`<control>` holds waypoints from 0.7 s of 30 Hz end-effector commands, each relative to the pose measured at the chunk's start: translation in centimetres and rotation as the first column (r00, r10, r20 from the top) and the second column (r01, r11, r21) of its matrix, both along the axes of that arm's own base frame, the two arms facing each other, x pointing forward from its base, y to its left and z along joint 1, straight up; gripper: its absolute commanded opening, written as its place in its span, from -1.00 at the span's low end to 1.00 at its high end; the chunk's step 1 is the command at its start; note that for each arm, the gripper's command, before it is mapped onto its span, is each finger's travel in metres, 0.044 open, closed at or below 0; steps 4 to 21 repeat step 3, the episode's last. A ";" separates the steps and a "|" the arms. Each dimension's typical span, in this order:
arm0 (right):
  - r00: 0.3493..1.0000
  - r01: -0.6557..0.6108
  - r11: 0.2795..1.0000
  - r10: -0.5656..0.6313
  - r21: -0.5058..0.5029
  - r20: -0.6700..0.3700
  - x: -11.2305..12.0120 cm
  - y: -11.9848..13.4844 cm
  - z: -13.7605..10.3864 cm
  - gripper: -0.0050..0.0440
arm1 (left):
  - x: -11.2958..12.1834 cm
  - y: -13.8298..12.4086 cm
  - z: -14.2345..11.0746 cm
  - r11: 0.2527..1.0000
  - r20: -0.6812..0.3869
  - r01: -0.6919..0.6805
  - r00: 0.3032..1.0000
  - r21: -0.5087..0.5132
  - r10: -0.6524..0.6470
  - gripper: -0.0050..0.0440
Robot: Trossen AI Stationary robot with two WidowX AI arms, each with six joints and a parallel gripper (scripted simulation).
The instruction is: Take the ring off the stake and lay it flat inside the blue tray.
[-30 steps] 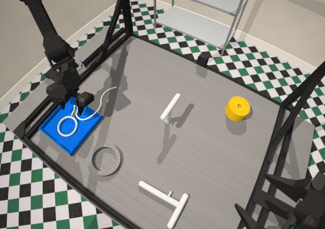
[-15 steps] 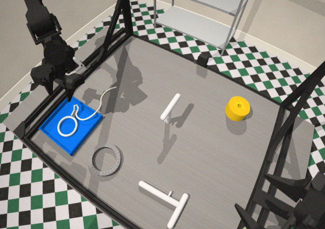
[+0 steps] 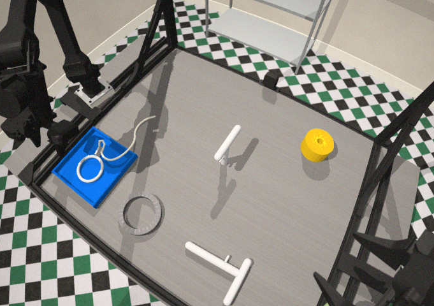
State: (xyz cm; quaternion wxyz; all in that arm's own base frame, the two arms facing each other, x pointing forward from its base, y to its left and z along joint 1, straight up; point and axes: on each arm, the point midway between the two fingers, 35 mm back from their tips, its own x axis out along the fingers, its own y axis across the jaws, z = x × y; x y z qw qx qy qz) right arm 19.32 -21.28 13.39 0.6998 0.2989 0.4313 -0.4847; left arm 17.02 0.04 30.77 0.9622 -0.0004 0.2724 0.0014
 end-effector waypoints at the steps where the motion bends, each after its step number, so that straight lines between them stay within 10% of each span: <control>1: 1.000 -0.012 0.999 0.012 0.033 0.004 -0.9 -4.6 -0.1 0.84 | 0.0 0.0 0.0 1.000 -0.002 0.003 1.000 0.000 -0.003 0.84; 21: 1.000 -0.014 0.999 0.013 0.034 0.009 -2.2 -7.1 -0.1 0.84 | 0.0 0.0 0.0 1.000 -0.002 0.003 1.000 0.000 -0.003 0.84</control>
